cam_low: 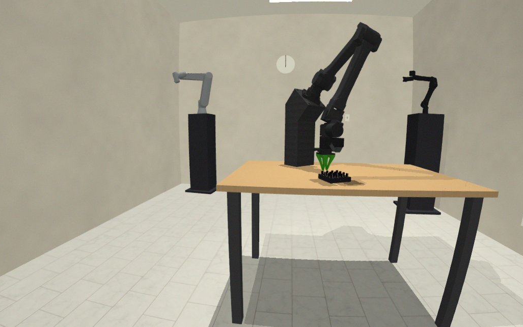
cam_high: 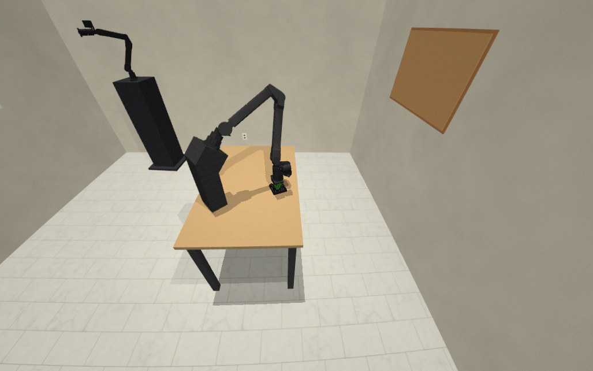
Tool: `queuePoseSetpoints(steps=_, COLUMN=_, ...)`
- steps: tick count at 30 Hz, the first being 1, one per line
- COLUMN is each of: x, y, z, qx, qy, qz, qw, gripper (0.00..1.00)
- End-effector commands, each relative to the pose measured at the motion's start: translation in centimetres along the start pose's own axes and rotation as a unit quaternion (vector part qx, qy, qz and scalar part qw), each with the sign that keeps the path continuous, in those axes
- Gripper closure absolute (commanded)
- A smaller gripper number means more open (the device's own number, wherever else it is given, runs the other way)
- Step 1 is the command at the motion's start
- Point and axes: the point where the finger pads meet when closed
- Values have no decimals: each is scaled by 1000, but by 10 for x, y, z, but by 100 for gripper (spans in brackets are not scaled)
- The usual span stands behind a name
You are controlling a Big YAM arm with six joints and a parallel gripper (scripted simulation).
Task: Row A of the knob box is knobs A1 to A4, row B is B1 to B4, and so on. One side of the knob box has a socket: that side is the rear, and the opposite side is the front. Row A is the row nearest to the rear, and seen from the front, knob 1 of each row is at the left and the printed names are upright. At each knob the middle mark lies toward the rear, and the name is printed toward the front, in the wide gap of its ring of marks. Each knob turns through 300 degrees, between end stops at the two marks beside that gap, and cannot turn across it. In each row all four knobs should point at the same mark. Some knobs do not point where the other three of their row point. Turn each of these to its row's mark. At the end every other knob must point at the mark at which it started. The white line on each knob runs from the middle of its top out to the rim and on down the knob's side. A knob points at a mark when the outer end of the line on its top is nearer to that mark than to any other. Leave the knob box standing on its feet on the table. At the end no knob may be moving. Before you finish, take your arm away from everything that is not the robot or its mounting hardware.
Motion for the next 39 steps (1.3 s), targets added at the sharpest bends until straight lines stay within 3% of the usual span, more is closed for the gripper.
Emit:
queuePoseSetpoints(steps=1, x=-9, y=6, z=-4, qx=3, qy=5, qz=-3, qw=1000, gripper=82)
queuePoseSetpoints(steps=39, x=0, y=5, z=-3, qx=3, qy=5, qz=-3, qw=1000, gripper=82)
Point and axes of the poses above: the point where the finger pads meet when closed, its own z axis back along the fingers, its own y axis across the jaws, x = y × z, and after that the axes turned 4 degrees about z, right-handed
